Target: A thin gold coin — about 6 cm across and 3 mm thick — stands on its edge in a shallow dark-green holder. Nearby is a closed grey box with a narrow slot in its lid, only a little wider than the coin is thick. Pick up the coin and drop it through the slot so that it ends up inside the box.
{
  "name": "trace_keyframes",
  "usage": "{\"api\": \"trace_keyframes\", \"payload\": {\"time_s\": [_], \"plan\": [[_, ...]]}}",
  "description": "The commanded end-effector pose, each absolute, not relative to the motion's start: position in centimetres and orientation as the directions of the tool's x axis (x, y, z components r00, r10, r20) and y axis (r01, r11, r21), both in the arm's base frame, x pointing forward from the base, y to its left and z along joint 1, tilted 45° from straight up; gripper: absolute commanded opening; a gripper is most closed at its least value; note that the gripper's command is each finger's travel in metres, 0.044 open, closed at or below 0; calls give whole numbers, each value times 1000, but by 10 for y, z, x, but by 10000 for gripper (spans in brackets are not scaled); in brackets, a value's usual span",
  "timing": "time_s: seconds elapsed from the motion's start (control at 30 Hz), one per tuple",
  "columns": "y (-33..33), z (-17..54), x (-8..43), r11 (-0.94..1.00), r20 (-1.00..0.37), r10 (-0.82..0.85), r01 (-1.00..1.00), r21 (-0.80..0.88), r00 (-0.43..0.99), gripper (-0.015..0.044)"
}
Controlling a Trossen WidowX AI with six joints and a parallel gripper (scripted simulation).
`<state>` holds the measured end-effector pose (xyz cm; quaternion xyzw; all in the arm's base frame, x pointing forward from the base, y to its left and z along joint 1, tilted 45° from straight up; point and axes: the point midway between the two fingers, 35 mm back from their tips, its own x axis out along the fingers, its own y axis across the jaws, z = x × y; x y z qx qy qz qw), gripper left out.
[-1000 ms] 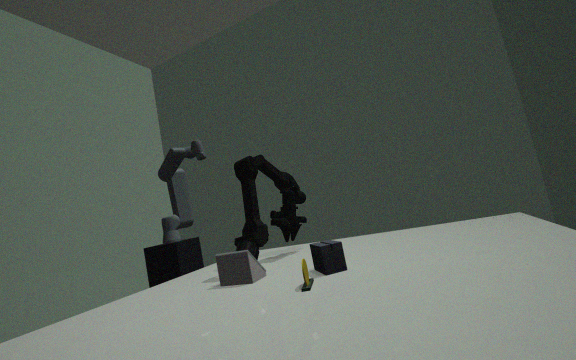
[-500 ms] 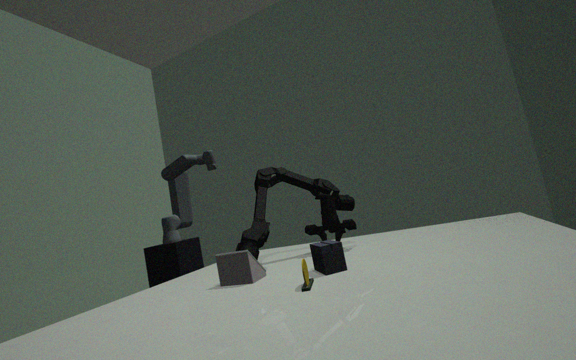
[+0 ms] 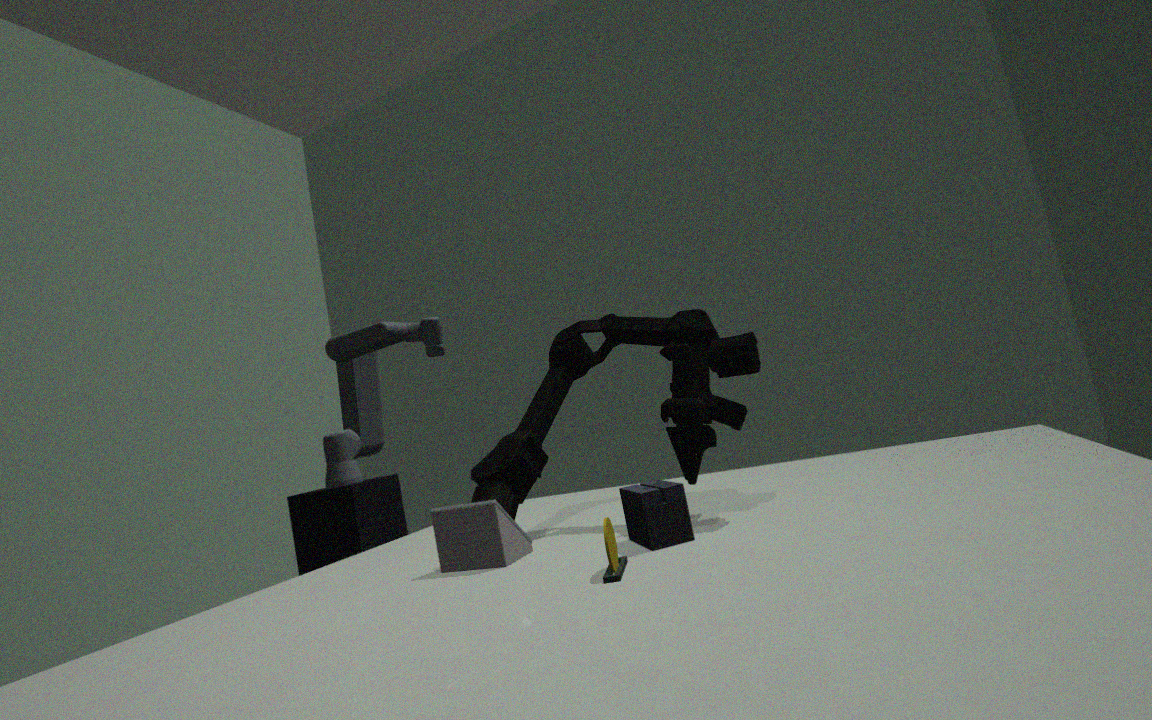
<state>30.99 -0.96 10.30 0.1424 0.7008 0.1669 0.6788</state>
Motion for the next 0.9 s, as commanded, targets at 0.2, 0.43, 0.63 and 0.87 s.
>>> {"api": "trace_keyframes", "payload": {"time_s": [0.2,0.43,0.63,0.87], "plan": [[-141,38,265,479,-806,592,801,360,8,161],[-195,4,218,43,-728,677,981,190,111,161],[-198,2,216,15,-722,682,983,180,122,161],[-174,-23,221,15,-721,682,983,181,123,161]]}}
